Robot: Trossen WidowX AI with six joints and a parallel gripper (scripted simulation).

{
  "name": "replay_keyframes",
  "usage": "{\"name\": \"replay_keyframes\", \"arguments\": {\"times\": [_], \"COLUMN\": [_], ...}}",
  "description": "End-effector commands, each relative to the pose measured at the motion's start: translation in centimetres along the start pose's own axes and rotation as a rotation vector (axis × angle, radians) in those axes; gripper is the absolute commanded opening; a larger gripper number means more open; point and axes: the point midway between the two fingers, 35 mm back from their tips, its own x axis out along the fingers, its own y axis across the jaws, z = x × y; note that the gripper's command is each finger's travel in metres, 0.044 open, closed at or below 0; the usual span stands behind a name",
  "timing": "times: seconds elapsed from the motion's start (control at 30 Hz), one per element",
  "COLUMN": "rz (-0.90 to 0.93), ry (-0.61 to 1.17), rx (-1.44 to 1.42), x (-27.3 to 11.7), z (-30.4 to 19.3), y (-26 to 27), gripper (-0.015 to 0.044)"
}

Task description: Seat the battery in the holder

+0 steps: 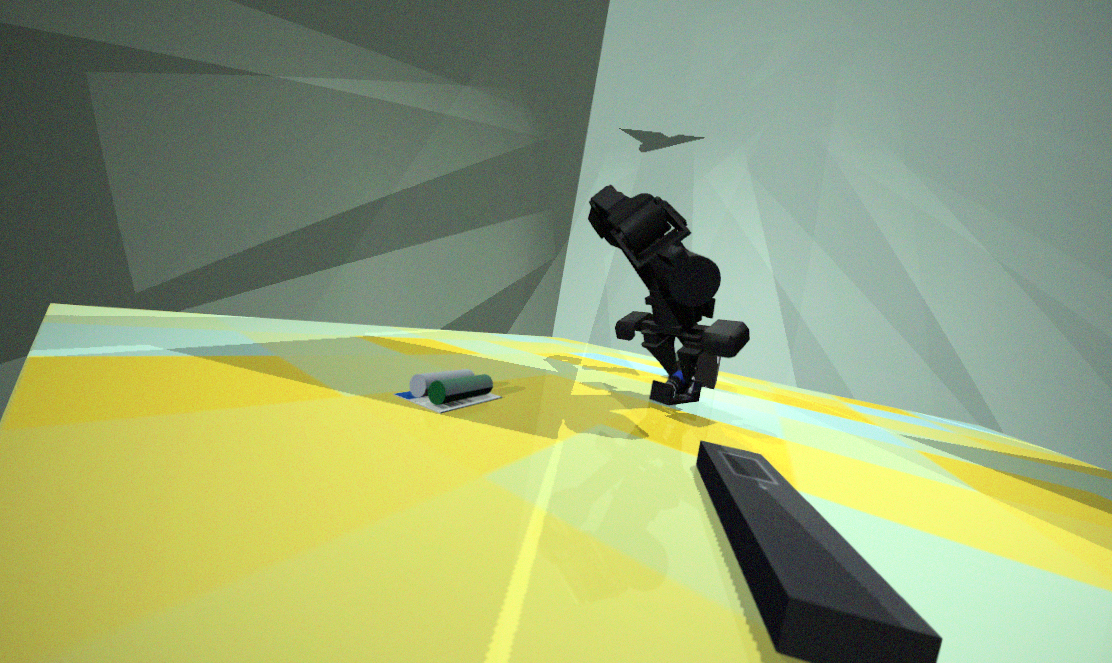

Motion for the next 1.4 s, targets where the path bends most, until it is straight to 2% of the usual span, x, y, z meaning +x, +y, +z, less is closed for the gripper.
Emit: {"name": "replay_keyframes", "arguments": {"times": [0.0,1.03,1.37], "rz": [0.005,0.001,-0.001], "ry": [-0.015,-0.015,0.035], "rx": [-0.009,-0.007,-0.012], "x": [0.3,-0.5,-0.3], "z": [-0.1,-2.0,-2.0], "y": [-0.2,-0.2,-0.3], "gripper": [0.0065,0.0065,0.0065]}}
